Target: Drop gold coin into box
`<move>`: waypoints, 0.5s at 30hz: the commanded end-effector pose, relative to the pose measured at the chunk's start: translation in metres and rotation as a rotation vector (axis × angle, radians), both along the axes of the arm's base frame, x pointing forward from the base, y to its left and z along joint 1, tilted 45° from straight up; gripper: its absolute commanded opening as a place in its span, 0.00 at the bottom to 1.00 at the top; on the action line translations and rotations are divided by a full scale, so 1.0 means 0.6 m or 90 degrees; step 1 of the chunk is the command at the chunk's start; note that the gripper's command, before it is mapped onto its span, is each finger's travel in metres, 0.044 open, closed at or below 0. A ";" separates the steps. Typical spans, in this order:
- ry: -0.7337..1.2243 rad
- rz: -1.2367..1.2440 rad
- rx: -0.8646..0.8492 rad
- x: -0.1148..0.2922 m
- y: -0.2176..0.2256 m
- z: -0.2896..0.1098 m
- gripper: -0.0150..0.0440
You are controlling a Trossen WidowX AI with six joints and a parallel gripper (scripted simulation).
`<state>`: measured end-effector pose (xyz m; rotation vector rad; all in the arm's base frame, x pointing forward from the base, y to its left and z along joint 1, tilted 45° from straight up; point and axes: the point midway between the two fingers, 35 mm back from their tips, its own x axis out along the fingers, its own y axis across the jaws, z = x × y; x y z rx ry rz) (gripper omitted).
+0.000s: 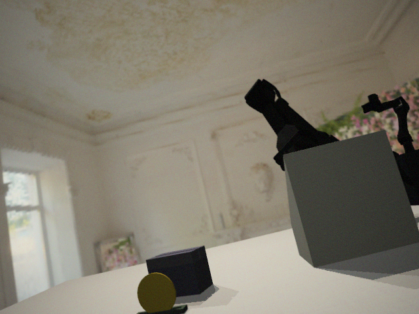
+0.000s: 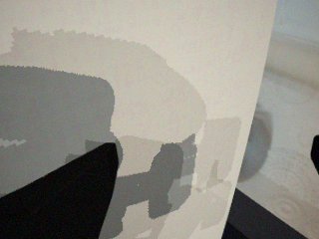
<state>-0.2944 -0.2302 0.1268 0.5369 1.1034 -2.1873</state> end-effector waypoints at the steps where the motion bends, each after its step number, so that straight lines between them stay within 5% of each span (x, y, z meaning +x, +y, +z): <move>1: 0.001 0.002 0.000 0.001 -0.002 0.001 0.89; 9: 0.045 0.146 -0.039 0.088 -0.119 0.063 0.53; 15: 0.063 0.284 -0.092 0.210 -0.209 0.122 0.53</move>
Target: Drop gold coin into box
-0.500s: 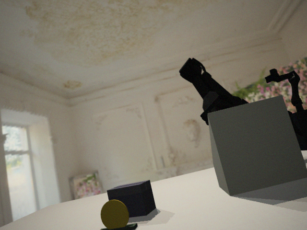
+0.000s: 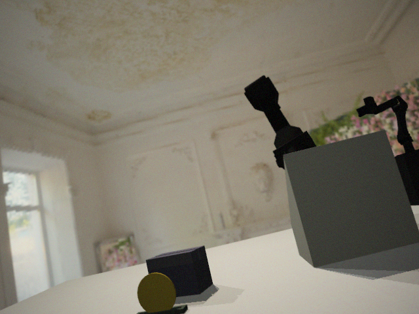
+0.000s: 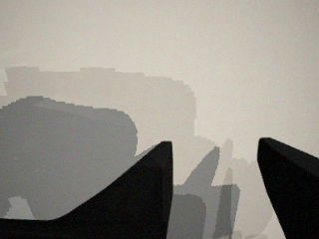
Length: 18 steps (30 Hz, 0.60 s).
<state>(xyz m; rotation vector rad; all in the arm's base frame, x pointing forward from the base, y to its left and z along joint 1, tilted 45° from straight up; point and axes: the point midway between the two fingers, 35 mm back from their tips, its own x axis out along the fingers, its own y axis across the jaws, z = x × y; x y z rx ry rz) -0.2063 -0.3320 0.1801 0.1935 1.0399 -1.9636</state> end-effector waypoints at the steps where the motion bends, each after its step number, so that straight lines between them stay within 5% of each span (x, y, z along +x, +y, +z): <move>1: 0.004 0.089 -0.037 0.087 -0.051 0.042 0.53; 18: -0.105 0.365 -0.061 0.441 -0.090 0.065 0.53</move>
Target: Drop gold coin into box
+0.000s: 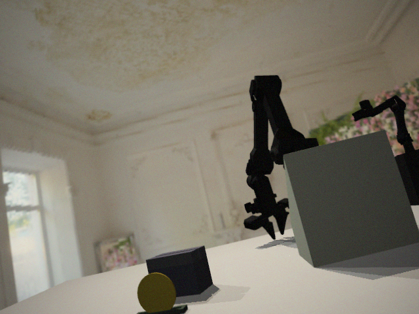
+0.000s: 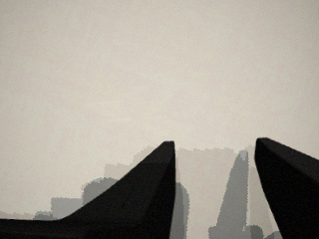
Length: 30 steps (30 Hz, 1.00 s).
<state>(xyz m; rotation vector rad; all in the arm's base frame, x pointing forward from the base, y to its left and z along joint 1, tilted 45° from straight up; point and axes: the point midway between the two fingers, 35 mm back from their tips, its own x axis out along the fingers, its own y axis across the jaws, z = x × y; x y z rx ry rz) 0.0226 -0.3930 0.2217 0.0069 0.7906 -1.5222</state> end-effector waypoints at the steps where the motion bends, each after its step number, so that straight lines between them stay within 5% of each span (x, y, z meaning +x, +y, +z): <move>1: -0.009 0.068 0.020 0.081 0.012 -0.013 0.53; 15: -0.024 0.252 0.123 0.311 0.076 -0.103 0.53; 30: 0.115 0.329 0.360 0.547 0.374 -0.323 0.53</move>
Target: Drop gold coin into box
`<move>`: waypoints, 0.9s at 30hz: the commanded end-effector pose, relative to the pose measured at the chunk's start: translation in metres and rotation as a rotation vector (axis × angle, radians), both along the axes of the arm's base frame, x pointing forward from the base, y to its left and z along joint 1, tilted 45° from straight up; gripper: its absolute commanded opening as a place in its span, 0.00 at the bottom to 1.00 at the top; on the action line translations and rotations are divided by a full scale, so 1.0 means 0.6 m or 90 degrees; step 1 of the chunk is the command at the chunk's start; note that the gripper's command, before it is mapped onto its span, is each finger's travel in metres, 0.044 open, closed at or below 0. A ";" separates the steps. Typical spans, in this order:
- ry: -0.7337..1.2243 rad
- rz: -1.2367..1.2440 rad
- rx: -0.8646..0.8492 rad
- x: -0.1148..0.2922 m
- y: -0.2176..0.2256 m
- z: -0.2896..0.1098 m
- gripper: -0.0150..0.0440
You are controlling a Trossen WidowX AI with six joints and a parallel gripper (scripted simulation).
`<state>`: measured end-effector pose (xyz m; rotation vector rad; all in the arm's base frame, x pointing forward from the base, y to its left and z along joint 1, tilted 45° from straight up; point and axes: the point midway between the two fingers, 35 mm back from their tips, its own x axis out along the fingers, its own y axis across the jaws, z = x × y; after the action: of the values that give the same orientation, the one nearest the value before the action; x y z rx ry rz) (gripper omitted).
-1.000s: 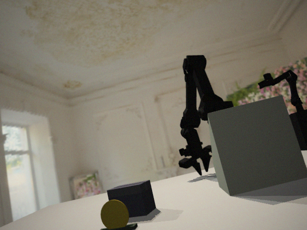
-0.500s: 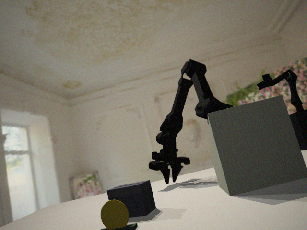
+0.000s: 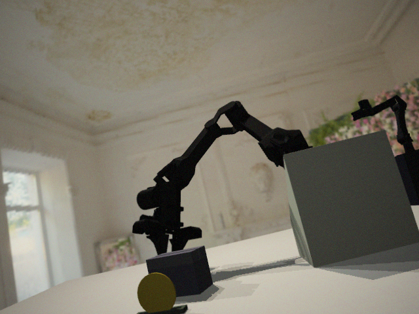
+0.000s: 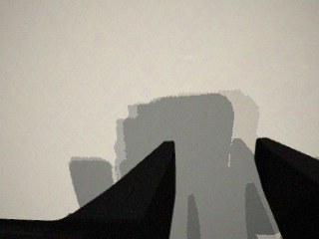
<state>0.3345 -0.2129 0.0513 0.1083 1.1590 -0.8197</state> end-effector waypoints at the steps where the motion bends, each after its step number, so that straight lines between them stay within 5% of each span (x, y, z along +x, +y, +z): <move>1: 0.065 0.027 0.017 0.034 0.099 -0.053 0.53; 16: 0.276 0.161 -0.143 -0.019 0.446 -0.215 0.53; 27: 0.280 0.168 -0.156 -0.034 0.420 -0.265 0.53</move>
<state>0.3197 0.0545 -0.0937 -0.4220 1.4212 -0.7530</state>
